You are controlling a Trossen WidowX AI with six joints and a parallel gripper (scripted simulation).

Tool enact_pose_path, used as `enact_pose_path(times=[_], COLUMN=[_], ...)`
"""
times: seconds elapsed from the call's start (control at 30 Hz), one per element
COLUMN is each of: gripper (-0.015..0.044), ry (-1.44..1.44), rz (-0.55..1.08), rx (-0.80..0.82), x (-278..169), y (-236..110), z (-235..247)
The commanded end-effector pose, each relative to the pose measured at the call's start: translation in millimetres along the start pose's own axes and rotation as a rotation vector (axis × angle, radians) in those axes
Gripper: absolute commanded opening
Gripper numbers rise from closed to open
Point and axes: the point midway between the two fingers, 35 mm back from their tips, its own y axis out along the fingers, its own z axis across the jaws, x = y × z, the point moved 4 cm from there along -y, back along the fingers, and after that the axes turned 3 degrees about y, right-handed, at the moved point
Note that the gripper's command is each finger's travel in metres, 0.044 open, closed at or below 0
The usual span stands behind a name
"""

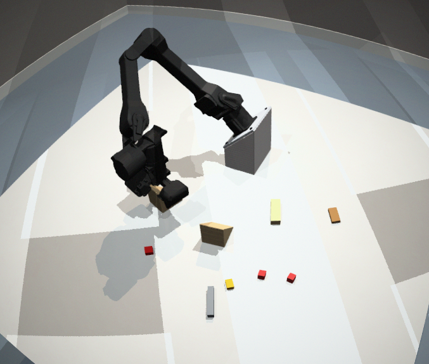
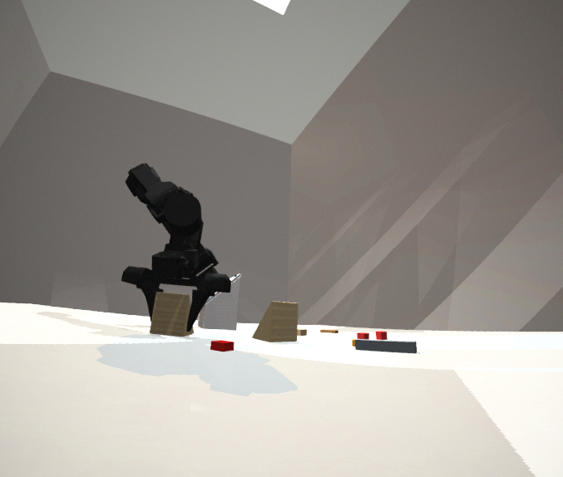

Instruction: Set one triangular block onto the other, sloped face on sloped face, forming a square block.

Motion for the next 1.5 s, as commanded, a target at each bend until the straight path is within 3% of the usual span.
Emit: enact_pose_path(times=[0.0, 0.17, 0.67, 1.47], gripper=[0.0019, 0.0000, 0.0000, 0.0000], ry=[0.003, 0.007, -0.017, -0.616], rz=[-0.004, -0.005, 0.000, 0.005], rx=[0.001, 0.003, 0.006, 0.005], x=[1.2, 1.2, 0.4, -0.3], y=[-11.9, -28.7, -27.2, -26.5], z=[0.3, -0.1, 1.1, 2.8])
